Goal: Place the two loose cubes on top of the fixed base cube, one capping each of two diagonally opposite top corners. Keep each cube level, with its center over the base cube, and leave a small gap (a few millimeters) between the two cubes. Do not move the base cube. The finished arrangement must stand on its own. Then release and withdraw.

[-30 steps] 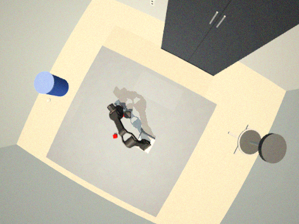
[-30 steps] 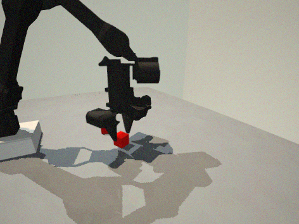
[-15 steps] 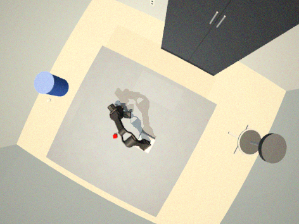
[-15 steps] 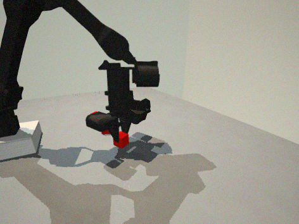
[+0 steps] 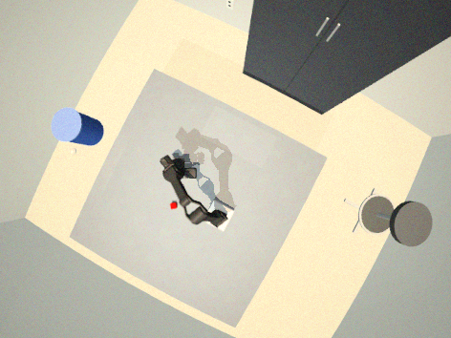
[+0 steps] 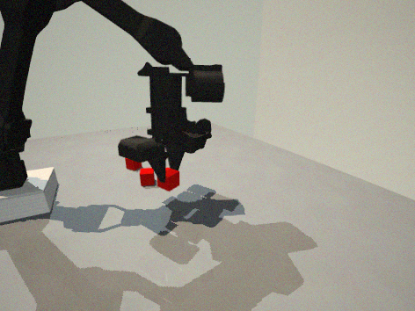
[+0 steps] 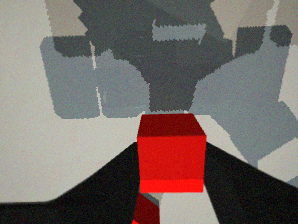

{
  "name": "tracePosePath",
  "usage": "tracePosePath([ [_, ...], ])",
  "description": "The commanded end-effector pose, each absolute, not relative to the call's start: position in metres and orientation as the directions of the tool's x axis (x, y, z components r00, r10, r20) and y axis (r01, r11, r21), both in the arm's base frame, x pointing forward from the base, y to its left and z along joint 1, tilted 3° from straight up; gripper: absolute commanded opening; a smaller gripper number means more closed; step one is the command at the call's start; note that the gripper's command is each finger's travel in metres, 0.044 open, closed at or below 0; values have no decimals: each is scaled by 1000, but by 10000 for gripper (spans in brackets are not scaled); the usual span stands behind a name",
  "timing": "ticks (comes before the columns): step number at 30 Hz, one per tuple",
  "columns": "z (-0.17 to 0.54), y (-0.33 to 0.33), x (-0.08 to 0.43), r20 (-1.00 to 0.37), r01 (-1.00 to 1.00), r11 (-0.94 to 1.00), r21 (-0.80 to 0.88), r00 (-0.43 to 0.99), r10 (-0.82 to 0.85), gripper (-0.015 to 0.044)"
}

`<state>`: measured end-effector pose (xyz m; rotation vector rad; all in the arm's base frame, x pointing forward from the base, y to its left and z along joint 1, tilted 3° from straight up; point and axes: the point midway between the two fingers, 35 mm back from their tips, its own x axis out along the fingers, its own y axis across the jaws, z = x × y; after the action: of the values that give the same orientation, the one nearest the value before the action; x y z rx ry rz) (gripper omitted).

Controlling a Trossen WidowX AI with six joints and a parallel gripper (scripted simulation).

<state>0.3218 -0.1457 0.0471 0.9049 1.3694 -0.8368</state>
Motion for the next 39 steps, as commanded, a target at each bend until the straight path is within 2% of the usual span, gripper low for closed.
tracePosePath([
  [1,64,-146,323,-999,898,436,54,47,27,105],
  [23,120,-145,316,-999,897,438,53,46,27,105],
  [39,111,-97,328,-998,786,616,55,47,30,105],
])
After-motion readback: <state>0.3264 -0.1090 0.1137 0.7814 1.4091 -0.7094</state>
